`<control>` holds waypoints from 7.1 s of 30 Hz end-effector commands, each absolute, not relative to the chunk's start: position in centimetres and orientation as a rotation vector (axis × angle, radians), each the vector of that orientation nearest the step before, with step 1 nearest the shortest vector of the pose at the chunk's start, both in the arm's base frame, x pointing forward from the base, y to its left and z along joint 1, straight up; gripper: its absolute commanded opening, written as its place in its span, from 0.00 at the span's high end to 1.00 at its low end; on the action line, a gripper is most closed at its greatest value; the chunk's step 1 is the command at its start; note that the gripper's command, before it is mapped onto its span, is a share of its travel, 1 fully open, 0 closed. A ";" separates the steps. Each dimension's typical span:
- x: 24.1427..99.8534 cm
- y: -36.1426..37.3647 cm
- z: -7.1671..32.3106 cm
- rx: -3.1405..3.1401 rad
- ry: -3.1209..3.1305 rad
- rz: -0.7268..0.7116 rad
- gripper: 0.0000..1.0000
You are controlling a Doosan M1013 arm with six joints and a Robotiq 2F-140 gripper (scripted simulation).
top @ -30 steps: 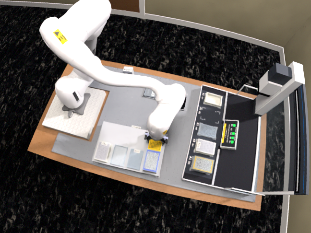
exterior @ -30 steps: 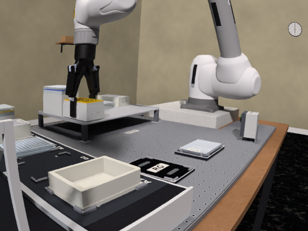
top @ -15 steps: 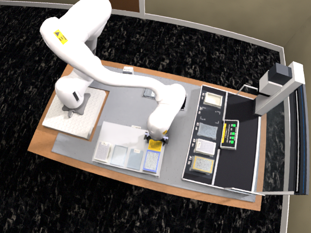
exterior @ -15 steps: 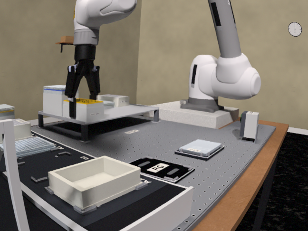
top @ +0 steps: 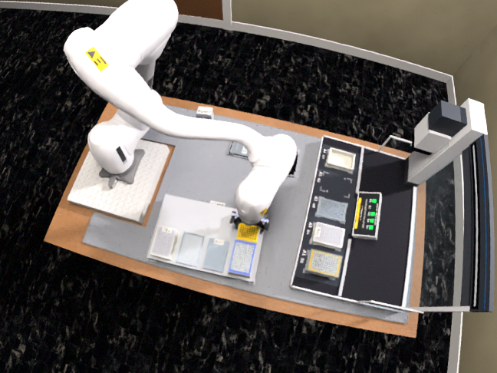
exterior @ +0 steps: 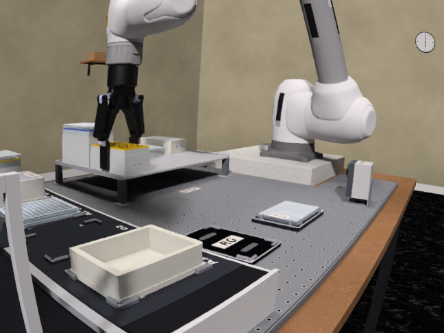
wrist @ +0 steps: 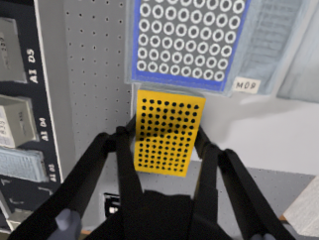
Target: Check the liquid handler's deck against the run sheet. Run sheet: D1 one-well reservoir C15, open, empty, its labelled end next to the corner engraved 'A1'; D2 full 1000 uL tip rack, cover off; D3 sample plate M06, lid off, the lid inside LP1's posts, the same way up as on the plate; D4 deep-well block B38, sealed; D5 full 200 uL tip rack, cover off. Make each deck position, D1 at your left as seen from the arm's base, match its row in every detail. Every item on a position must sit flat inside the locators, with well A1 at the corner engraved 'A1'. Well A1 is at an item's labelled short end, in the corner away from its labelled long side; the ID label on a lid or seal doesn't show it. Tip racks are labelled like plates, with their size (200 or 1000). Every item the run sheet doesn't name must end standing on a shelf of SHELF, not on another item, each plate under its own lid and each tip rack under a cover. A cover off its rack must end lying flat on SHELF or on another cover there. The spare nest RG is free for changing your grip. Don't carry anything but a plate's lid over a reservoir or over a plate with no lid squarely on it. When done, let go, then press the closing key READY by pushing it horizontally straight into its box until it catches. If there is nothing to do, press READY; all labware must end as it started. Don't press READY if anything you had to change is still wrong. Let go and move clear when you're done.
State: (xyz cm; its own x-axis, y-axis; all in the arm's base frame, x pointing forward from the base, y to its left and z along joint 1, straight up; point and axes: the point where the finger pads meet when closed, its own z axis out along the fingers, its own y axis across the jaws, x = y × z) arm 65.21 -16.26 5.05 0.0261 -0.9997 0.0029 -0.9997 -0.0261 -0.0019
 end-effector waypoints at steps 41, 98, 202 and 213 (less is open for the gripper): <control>65.3 -16.3 7.4 2.250 -2.193 0.007 0.34; 65.2 -16.2 16.0 2.250 -2.193 0.007 0.34; 76.2 -16.3 27.1 2.251 -2.193 0.007 0.33; 80.7 -16.4 27.0 2.251 -2.193 0.007 0.33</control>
